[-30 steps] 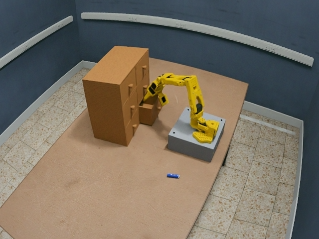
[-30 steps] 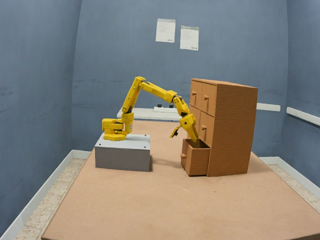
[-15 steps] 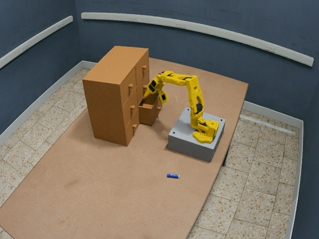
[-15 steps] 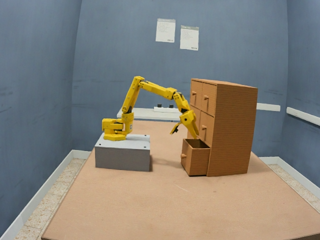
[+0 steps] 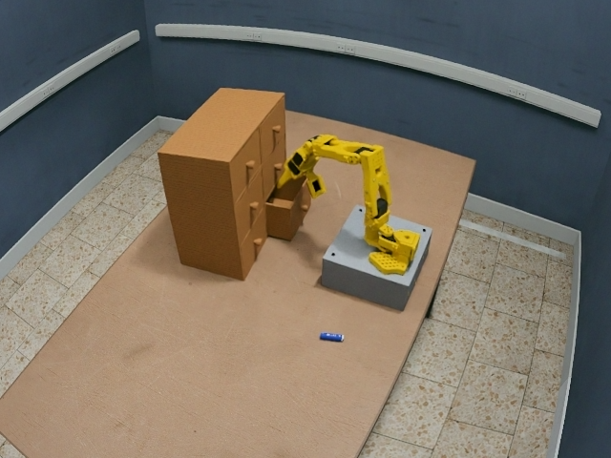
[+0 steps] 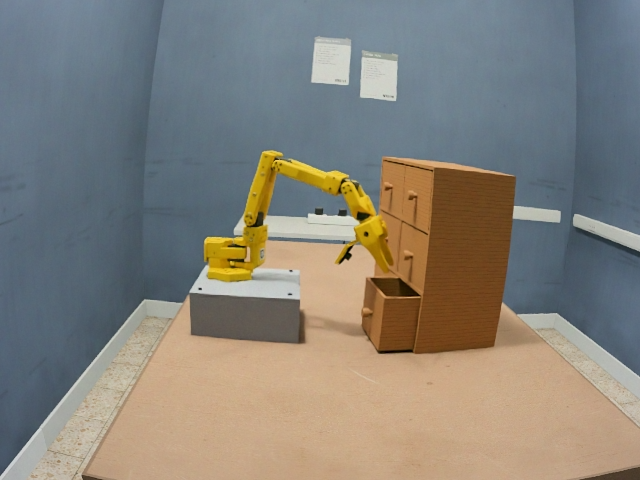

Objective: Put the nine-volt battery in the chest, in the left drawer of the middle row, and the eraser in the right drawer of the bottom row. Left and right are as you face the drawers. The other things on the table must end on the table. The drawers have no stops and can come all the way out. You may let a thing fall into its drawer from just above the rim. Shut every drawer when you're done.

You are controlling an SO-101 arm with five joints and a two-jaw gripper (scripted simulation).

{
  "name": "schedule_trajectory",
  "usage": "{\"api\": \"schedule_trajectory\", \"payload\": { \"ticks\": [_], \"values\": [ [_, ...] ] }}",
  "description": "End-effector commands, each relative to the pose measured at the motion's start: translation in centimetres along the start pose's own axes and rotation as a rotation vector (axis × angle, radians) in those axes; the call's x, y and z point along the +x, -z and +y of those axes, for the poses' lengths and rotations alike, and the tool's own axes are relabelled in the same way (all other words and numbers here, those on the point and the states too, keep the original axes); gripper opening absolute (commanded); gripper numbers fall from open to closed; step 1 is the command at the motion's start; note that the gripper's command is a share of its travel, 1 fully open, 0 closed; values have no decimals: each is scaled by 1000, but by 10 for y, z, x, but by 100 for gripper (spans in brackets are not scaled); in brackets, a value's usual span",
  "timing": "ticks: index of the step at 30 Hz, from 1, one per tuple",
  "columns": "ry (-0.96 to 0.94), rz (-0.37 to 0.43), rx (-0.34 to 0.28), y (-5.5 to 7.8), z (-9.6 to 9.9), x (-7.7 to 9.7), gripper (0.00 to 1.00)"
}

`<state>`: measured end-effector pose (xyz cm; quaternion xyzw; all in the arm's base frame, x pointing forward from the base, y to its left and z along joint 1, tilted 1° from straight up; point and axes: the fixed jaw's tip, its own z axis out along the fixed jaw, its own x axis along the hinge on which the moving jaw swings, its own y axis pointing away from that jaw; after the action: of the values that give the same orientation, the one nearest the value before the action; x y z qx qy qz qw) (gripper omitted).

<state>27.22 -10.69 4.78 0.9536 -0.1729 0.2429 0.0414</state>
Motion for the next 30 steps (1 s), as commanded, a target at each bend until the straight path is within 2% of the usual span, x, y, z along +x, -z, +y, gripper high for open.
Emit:
{"api": "schedule_trajectory", "payload": {
  "ticks": [1,18,26,30],
  "values": [
    [-5,15,3,11,-1,-5,31],
    [-10,15,3,32,0,-38,31],
    [-10,15,3,32,0,-38,31],
    [-10,15,4,43,-1,-50,31]
  ]
}}
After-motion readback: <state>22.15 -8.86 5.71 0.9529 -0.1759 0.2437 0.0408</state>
